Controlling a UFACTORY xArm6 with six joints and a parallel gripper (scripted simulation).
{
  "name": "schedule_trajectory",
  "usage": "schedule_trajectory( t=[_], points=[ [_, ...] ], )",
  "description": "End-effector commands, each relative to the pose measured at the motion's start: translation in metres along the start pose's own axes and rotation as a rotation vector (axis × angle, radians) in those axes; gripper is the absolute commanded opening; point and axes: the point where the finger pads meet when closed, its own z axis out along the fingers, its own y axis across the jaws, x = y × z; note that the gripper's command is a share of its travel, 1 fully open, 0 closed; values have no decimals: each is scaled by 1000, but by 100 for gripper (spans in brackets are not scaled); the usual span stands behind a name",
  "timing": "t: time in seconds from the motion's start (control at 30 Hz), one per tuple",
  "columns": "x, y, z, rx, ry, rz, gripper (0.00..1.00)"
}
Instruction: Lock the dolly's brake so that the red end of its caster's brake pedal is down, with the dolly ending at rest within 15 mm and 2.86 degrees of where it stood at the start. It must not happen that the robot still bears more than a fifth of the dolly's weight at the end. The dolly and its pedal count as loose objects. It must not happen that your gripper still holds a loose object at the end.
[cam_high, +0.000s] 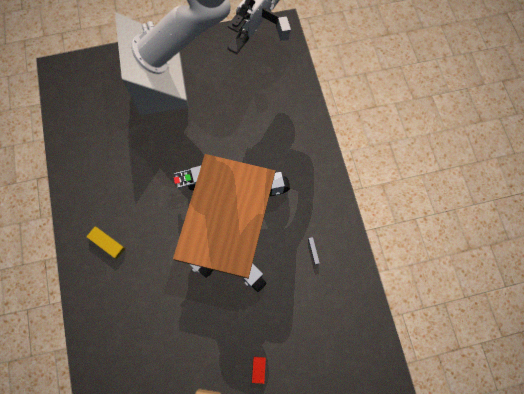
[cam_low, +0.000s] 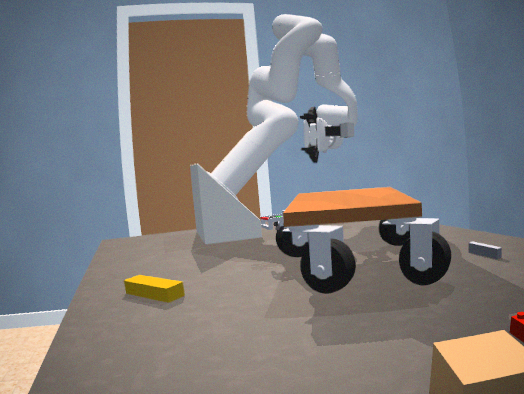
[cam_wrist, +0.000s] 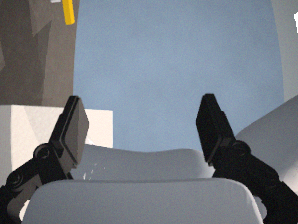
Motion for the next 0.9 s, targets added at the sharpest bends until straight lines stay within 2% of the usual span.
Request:
schedule_trajectory(
  t=[0.0, 0.53, 0.57, 0.87],
  points=[
    [0, 0, 0, 1, -1, 1, 100],
    [0, 0, 0, 1, -1, 1, 100],
    [0, 0, 0, 1, -1, 1, 0],
    [2, 1, -1, -4, -5, 8, 0]
  ],
)
